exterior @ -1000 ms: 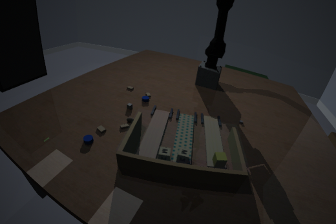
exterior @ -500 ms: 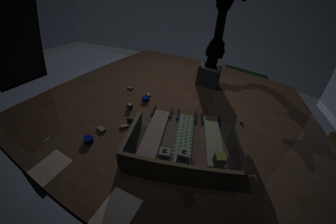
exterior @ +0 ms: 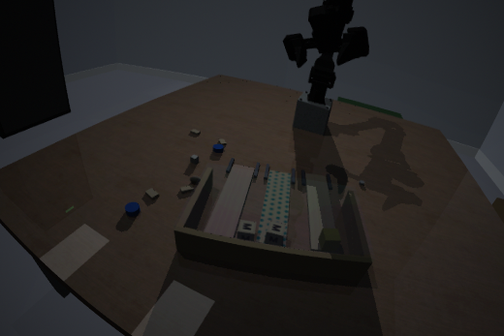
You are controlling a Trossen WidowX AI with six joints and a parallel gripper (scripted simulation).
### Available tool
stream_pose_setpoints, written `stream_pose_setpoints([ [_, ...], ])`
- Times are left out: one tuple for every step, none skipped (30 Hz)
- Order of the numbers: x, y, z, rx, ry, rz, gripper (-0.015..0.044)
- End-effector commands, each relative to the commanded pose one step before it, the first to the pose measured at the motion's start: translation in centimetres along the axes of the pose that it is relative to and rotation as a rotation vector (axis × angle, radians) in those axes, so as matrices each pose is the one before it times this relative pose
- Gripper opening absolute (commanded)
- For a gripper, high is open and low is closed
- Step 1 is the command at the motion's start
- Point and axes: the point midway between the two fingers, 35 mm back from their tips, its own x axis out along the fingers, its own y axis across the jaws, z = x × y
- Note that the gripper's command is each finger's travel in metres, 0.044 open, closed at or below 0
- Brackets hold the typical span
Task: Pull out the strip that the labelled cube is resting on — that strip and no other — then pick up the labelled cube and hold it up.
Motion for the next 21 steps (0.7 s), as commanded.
stream_pose_setpoints([
  [-0.168,-3.762,-6.310,-0.2568,0.11041,0.00205,0.0400],
  [0.025,-0.374,-1.472,-0.0491,0.02265,0.00392,0.0400],
  [0.017,-0.176,-0.931,-0.0302,0.01389,0.00320,0.0400],
  [0.007,-0.052,-0.346,-0.0111,0.00507,0.00132,0.0400],
  [0.001,-0.003,-0.025,-0.0008,0.00036,0.00010,0.0400],
  [0.000,0.000,0.000,0.0000,0.00000,0.00000,0.0400],
  [0.000,0.000,0.000,0.0000,0.00000,0.00000,0.0400],
  [0.000,0.000,0.000,0.0000,0.00000,0.00000,0.0400],
  [0.000,0.000,0.000,0.0000,0.00000,0.00000,0.0400],
  [0.000,0.000,0.000,0.0000,0.00000,0.00000,0.0400],
  [0.000,0.000,0.000,0.0000,0.00000,0.00000,0.0400],
  [0.000,0.000,0.000,0.0000,0.00000,0.00000,0.0400],
  [0.000,0.000,0.000,0.0000,0.00000,0.00000,0.0400],
  [0.000,0.000,0.000,0.0000,0.00000,0.00000,0.0400],
  [0.000,0.000,0.000,0.0000,0.00000,0.00000,0.0400],
  [0.000,0.000,0.000,0.0000,0.00000,0.00000,0.0400],
  [0.000,0.000,0.000,0.0000,0.00000,0.00000,0.0400],
  [0.000,0.000,0.000,0.0000,0.00000,0.00000,0.0400],
  [0.000,0.000,0.000,0.0000,0.00000,0.00000,0.0400],
  [0.000,0.000,0.000,0.0000,0.00000,0.00000,0.0400],
  [0.000,0.000,0.000,0.0000,0.00000,0.00000,0.0400],
])
